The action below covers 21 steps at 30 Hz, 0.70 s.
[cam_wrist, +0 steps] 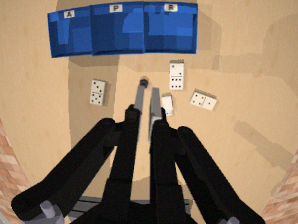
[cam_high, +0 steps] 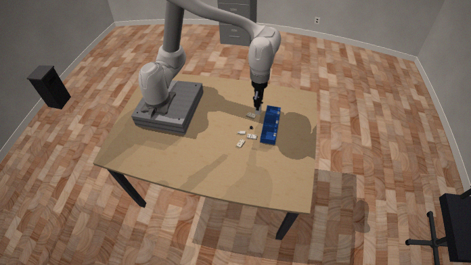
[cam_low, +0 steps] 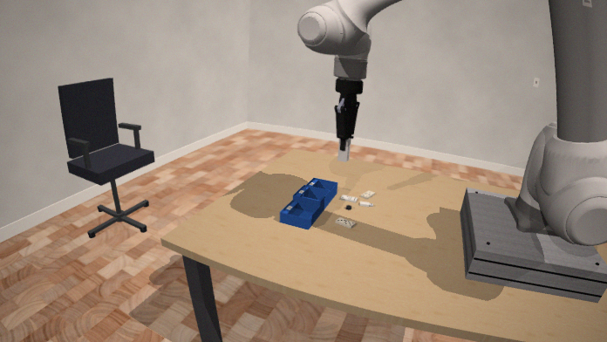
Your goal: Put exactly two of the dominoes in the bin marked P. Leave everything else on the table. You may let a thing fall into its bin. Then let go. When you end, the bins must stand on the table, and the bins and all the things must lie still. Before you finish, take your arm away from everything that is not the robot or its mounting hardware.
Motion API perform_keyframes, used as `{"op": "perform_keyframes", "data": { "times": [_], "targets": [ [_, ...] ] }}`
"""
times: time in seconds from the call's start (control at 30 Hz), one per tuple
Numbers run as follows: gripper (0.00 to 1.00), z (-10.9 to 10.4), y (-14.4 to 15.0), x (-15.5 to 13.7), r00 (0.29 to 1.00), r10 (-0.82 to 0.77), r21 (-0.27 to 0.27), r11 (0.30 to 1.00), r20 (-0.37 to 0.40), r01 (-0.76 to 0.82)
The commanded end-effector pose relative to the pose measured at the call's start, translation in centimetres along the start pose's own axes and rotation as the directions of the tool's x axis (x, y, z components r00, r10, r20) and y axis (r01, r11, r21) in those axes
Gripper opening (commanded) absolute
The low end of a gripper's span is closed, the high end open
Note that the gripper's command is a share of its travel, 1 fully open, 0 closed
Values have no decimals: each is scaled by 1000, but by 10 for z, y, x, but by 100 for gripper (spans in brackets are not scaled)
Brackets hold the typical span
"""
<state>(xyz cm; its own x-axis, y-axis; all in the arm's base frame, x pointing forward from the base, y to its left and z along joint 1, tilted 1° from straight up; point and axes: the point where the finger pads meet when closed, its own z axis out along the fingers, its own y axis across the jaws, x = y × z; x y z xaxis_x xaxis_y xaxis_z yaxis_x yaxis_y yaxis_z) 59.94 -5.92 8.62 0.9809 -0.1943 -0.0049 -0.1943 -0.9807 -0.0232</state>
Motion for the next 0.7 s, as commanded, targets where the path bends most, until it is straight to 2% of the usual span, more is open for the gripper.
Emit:
{"op": "perform_keyframes", "data": {
  "times": [0.0, 0.2, 0.27, 0.37, 0.47, 0.67],
  "targets": [
    [5, 19, 6, 21, 1000, 0, 0, 1000, 0, 0],
    [5, 52, 18, 56, 1000, 0, 0, 1000, 0, 0],
    [5, 52, 18, 56, 1000, 0, 0, 1000, 0, 0],
    [5, 68, 24, 73, 1000, 0, 0, 1000, 0, 0],
    [5, 68, 24, 73, 1000, 0, 0, 1000, 0, 0],
    [5, 84, 24, 73, 1000, 0, 0, 1000, 0, 0]
  ]
}}
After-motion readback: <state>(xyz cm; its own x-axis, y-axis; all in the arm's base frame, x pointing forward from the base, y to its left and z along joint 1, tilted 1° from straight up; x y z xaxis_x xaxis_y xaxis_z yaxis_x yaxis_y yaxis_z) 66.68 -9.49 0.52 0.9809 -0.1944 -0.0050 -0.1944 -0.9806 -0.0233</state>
